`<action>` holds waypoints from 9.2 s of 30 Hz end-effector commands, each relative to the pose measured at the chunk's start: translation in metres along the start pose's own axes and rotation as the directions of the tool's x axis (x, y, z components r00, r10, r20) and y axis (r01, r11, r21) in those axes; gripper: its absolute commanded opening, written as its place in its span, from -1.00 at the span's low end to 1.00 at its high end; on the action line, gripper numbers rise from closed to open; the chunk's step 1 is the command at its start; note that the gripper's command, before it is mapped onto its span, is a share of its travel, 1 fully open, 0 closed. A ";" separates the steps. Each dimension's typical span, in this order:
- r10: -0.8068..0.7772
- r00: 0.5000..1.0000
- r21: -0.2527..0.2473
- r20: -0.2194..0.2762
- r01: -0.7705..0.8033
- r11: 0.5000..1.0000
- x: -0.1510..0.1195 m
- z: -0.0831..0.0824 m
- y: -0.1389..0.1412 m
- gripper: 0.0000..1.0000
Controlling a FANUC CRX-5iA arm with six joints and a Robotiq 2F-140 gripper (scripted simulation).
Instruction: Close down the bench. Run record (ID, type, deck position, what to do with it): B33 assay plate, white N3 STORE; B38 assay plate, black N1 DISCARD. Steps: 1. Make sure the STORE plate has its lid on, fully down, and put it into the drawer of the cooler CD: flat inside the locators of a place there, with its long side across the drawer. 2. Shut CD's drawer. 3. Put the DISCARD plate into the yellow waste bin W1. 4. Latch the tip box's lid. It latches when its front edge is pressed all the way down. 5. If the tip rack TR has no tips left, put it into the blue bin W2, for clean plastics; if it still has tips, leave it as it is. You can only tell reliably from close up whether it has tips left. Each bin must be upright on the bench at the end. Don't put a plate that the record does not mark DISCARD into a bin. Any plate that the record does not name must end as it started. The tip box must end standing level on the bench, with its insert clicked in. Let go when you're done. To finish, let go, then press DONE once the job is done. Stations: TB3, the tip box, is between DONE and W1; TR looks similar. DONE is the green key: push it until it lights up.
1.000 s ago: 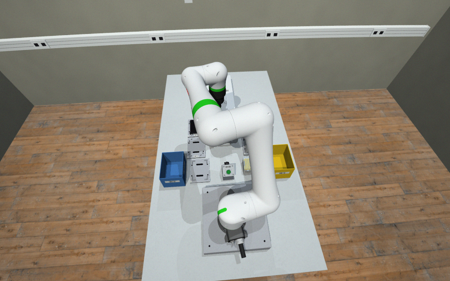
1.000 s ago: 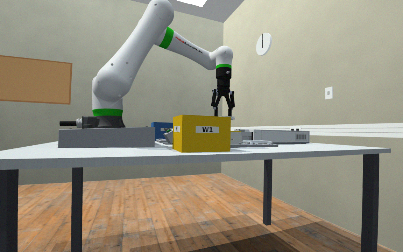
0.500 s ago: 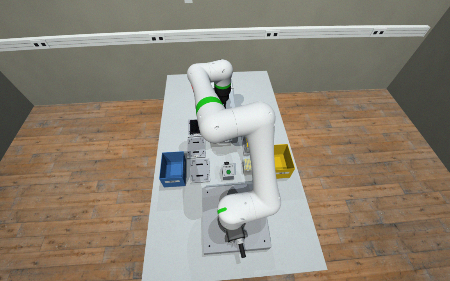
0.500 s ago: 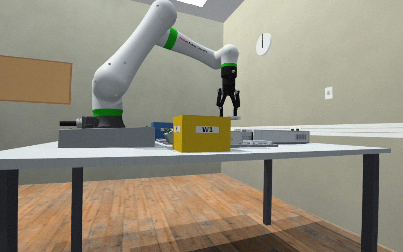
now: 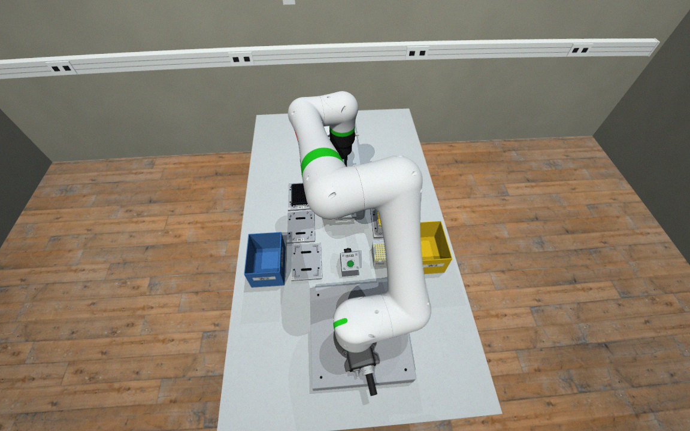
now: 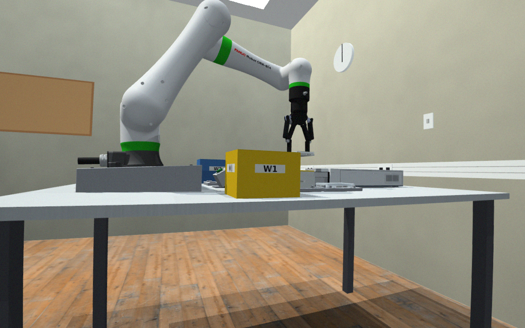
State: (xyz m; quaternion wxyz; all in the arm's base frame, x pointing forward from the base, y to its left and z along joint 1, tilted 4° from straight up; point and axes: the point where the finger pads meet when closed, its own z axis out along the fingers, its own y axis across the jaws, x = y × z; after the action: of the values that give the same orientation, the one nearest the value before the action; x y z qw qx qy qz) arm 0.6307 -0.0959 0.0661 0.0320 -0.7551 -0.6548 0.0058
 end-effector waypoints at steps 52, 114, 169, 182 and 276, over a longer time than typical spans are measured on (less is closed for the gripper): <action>0.000 1.000 -0.002 0.000 0.000 1.000 0.001 0.062 0.000 -0.80; 0.000 1.000 -0.002 0.000 0.000 1.000 0.001 0.107 0.000 -0.80; 0.000 1.000 -0.002 0.000 0.000 1.000 0.001 0.114 0.000 -0.80; 0.000 1.000 -0.002 0.000 0.000 1.000 0.001 0.119 0.000 -0.80; 0.000 1.000 -0.002 0.000 0.000 1.000 0.001 0.122 0.000 0.29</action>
State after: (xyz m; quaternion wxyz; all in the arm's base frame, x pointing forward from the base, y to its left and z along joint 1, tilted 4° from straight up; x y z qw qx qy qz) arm 0.6243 -0.0901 -0.0569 0.0319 -0.7550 -0.6549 0.0057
